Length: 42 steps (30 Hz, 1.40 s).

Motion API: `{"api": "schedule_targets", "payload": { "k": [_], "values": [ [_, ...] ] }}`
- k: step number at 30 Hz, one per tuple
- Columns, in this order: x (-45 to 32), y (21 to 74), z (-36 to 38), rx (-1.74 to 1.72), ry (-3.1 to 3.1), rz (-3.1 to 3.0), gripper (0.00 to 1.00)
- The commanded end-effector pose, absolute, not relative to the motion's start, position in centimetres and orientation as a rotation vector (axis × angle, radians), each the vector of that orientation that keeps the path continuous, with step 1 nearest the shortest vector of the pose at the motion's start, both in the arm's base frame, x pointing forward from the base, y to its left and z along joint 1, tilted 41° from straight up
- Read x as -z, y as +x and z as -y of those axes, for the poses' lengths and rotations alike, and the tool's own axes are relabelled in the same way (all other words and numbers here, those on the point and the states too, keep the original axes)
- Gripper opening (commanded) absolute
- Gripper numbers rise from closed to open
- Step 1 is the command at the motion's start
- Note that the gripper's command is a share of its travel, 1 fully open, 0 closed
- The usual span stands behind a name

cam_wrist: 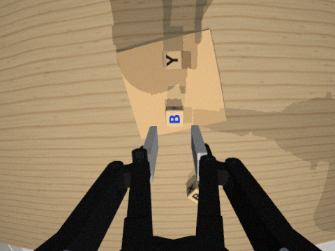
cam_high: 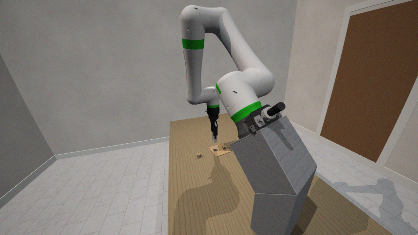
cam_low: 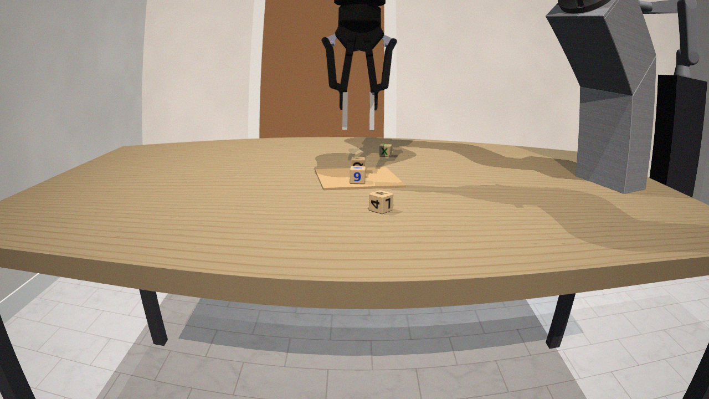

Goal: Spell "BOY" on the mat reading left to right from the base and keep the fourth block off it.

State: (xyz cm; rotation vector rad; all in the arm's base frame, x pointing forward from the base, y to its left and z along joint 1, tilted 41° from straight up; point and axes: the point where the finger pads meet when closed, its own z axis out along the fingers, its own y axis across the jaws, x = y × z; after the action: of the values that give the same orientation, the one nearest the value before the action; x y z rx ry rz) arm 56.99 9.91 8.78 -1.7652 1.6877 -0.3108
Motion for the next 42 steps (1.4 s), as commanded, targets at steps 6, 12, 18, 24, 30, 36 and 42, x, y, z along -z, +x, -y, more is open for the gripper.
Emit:
{"api": "schedule_targets", "payload": {
  "k": [6,12,18,24,30,36,42],
  "values": [
    [-8.8,57.0,-9.9,0.311,-1.765,-1.688,1.00],
    [-8.8,57.0,-9.9,0.311,-1.765,-1.688,1.00],
    [-8.8,57.0,-9.9,0.311,-1.765,-1.688,1.00],
    [-8.8,57.0,-9.9,0.312,-1.766,-1.687,1.00],
    [-8.1,57.0,-8.6,0.337,-1.822,-1.654,1.00],
    [-5.9,57.0,-4.8,0.408,-1.999,-1.528,1.00],
    [-4.3,56.8,-2.0,0.453,-2.131,-1.408,1.00]
  ]
}}
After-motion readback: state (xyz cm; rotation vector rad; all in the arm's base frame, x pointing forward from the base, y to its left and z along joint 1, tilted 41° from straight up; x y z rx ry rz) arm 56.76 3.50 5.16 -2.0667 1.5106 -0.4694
